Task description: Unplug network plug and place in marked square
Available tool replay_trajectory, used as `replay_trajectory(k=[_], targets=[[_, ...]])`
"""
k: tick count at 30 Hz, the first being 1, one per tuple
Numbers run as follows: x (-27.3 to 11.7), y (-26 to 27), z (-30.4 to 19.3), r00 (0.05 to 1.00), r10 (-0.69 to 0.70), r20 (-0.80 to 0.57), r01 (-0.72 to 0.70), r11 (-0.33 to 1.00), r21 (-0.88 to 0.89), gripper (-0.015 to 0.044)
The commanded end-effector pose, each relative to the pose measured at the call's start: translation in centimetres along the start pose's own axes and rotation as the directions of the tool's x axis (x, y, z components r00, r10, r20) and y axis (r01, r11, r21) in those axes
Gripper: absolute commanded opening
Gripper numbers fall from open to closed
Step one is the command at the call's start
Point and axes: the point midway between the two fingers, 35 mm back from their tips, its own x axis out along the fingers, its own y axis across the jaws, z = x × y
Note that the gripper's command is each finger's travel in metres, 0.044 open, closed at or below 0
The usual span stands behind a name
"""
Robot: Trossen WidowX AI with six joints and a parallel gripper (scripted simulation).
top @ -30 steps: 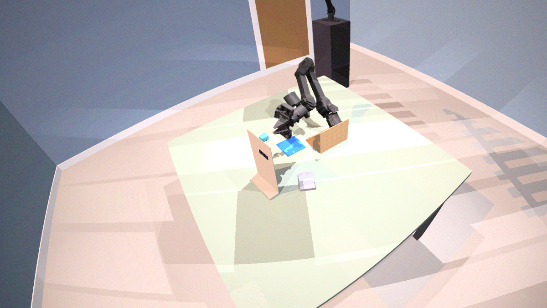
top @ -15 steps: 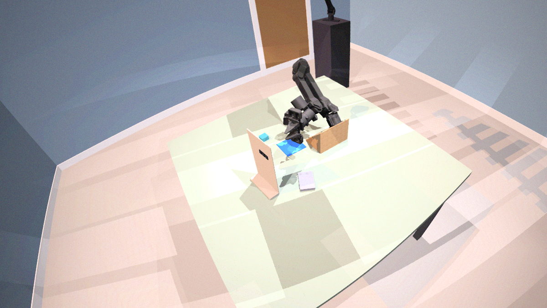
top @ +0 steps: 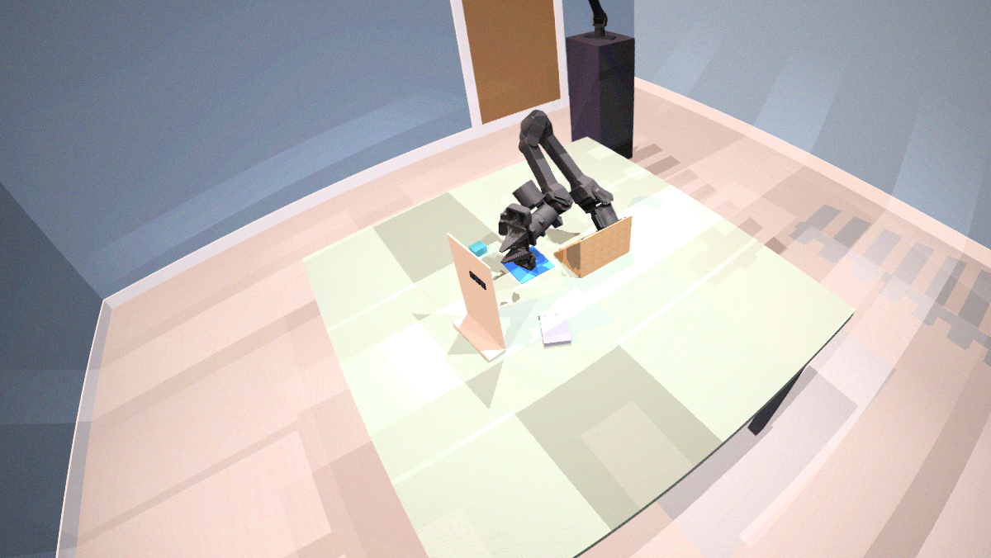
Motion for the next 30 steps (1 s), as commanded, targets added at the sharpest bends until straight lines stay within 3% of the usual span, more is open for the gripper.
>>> replay_trajectory(k=[1,30], targets=[[0.9,-0.2,0.0,1.000,-0.001,-0.008,0.001,1.000,-0.003,0.0156],[4.8,0.0,1.1,1.000,0.001,-0.006,-0.001,1.000,-0.004,0.0156]])
